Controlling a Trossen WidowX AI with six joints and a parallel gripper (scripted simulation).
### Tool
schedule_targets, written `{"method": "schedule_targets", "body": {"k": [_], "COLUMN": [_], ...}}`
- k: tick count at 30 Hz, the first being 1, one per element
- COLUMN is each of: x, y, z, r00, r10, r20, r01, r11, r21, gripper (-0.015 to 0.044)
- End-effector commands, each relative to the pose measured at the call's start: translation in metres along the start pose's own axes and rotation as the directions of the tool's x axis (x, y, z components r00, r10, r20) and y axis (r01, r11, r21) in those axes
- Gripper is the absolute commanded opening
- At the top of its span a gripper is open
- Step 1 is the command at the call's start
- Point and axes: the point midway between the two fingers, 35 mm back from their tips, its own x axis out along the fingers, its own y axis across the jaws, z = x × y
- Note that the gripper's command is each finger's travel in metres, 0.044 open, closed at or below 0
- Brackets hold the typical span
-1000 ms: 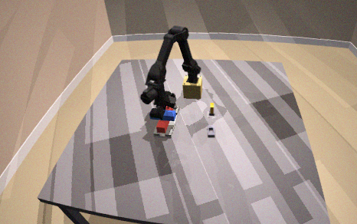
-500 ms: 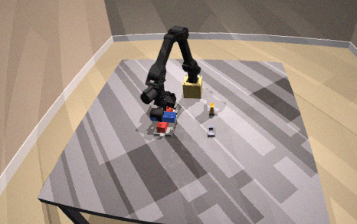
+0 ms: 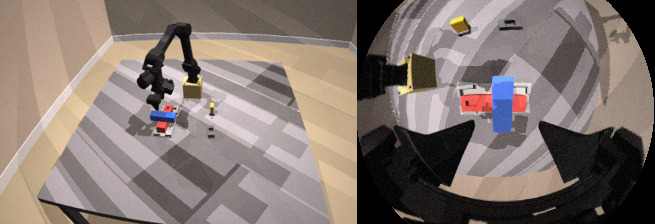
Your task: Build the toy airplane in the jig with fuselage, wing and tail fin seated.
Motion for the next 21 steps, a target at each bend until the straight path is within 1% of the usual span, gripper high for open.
{"method": "schedule_targets", "body": {"k": [1, 3, 4, 6, 8, 11, 15, 18, 19, 21], "x": [-0.0048, -0.0048, -0.0048, -0.0048, -0.0048, -0.0049, -0.0049, -0.0049, -0.0049, -0.0049], "y": [0.0006, 0.0006, 0.0005, 0.0003, 0.0000, -0.0005, -0.0011, -0.0015, -0.0016, -0.0016], "z": [0.0001, 0.0001, 0.0001, 0.0000, -0.0002, -0.0003, -0.0006, -0.0008, -0.0008, -0.0008], "r00": [1.000, 1.000, 1.000, 1.000, 1.000, 1.000, 1.000, 1.000, 1.000, 1.000], "r10": [0.014, 0.014, 0.013, 0.013, 0.013, 0.013, 0.013, 0.013, 0.013, 0.013], "r20": [0.007, 0.007, 0.007, 0.007, 0.007, 0.006, 0.006, 0.006, 0.006, 0.006], "r01": [-0.013, -0.014, -0.014, -0.015, -0.015, -0.014, -0.011, -0.008, -0.008, -0.008], "r11": [1.000, 1.000, 0.998, 0.971, 0.906, 0.743, 0.429, 0.164, 0.116, 0.100], "r21": [-0.006, 0.010, 0.059, 0.237, 0.423, 0.669, 0.903, 0.986, 0.993, 0.995], "gripper": [0.0440, 0.0440, 0.0440, 0.0440, 0.0440, 0.0440, 0.0440, 0.0440, 0.0440, 0.0440]}}
